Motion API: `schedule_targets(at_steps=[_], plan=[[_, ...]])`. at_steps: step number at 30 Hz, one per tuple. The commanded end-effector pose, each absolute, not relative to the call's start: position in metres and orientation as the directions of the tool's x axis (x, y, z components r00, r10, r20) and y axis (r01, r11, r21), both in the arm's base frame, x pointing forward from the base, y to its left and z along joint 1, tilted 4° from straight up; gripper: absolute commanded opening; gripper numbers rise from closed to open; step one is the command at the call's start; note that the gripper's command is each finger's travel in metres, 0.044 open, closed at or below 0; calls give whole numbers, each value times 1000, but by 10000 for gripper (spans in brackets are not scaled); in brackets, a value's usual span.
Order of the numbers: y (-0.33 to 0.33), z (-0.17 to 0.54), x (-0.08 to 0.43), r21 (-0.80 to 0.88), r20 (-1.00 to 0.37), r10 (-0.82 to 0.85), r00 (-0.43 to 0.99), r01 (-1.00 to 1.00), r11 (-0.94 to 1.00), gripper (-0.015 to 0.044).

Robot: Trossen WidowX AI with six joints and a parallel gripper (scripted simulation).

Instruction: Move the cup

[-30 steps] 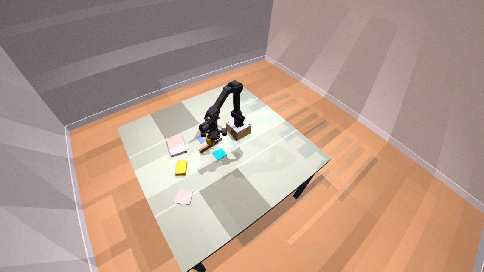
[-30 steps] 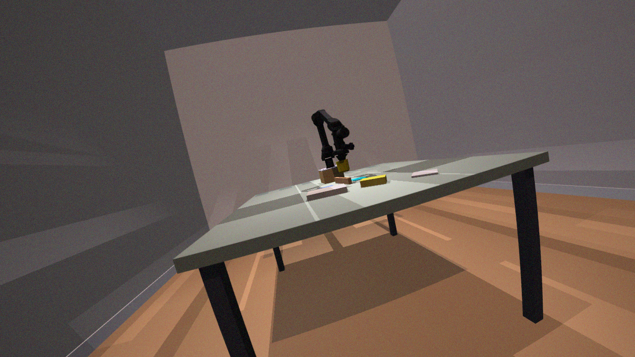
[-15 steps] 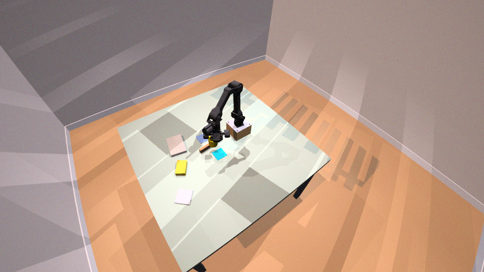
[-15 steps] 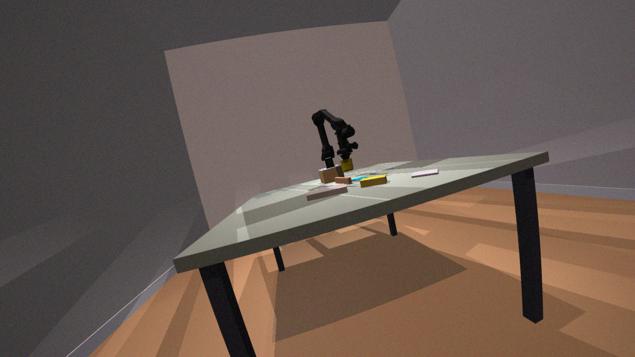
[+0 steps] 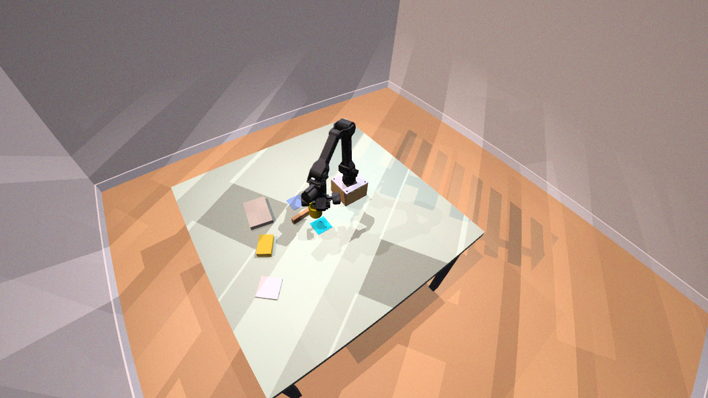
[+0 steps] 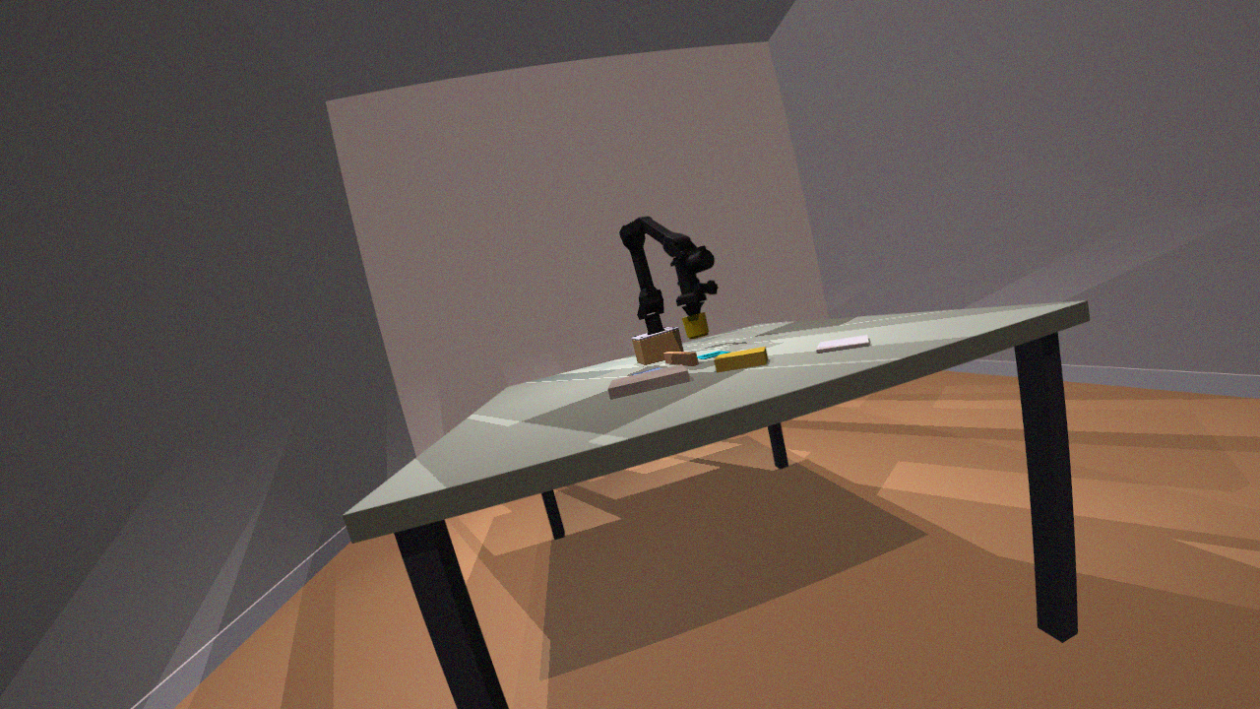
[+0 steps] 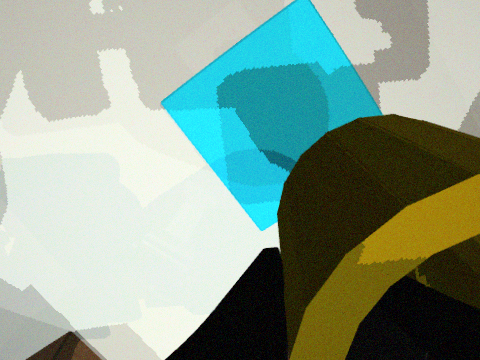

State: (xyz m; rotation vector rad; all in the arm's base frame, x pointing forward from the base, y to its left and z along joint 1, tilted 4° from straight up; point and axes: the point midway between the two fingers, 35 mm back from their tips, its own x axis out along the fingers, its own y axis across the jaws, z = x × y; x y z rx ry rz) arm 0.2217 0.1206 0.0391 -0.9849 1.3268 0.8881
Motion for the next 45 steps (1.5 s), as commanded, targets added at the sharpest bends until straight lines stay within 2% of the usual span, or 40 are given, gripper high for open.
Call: schedule_targets(at_steps=[1,14,45], plan=[[126,39,219,-66,-998,-35,58,-933,354,0],[147,38,209,-65,-998,-33,57,-933,354,0],[149,-6,211,-65,-998,-33,57,-933,354,0]])
